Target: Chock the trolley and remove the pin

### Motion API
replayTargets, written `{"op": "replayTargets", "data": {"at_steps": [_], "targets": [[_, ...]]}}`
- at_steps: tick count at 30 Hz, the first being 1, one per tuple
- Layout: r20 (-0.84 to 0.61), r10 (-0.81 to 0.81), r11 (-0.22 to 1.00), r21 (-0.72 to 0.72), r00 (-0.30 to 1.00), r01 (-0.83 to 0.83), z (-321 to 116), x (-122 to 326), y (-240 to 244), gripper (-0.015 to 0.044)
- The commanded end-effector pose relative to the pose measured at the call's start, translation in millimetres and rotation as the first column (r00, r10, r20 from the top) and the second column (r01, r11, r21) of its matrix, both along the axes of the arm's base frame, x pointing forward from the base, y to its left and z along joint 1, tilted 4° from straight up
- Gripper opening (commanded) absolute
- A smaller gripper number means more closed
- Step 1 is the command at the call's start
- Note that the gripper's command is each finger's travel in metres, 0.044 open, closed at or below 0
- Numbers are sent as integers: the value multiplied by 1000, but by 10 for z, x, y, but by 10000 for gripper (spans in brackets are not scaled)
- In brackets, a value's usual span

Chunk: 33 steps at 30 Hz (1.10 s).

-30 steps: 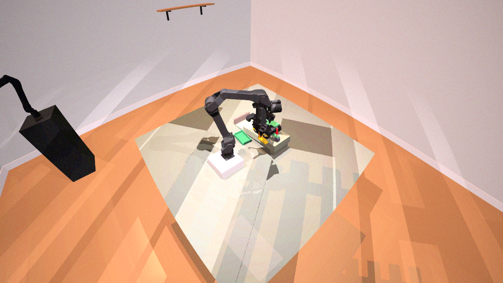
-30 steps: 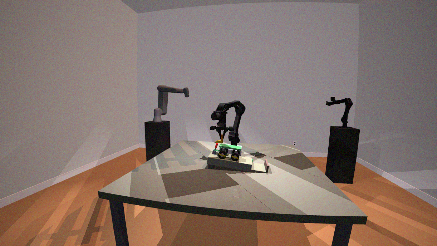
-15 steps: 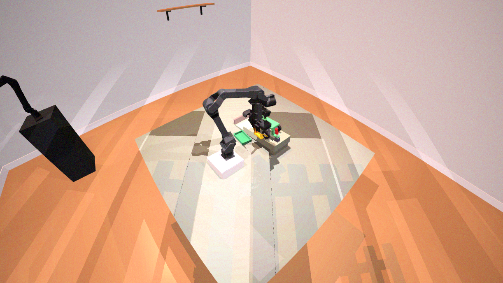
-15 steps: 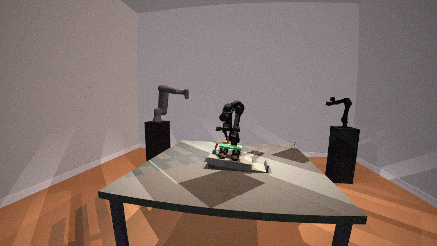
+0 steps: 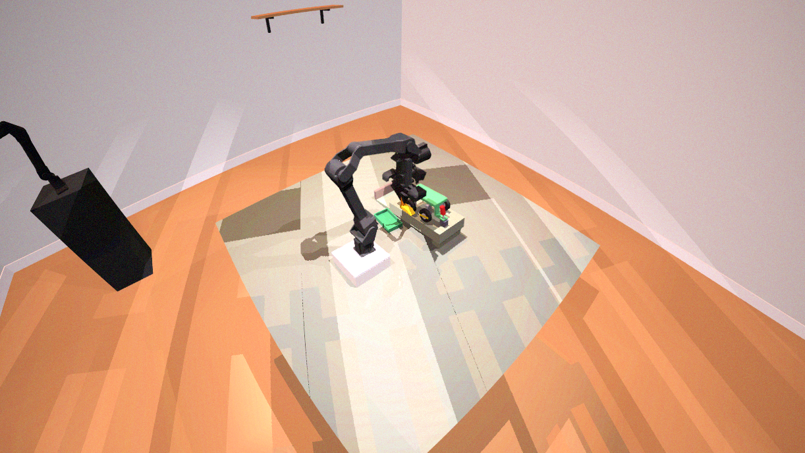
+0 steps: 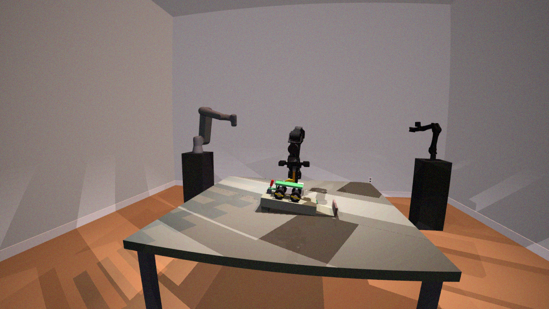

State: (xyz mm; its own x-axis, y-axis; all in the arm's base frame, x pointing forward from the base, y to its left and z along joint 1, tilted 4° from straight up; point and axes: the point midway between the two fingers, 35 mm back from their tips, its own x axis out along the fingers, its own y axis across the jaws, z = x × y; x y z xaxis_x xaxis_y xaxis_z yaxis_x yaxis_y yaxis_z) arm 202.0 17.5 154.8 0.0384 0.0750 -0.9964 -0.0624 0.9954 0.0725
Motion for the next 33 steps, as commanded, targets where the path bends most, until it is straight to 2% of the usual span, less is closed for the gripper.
{"op": "replayTargets", "data": {"at_steps": [1, 33], "targets": [[3, -2, 1000, 2, 1000, 2, 1, 29, 166, 0], [5, -2, 1000, 13, 1000, 2, 10, 205, 1290, 0]]}}
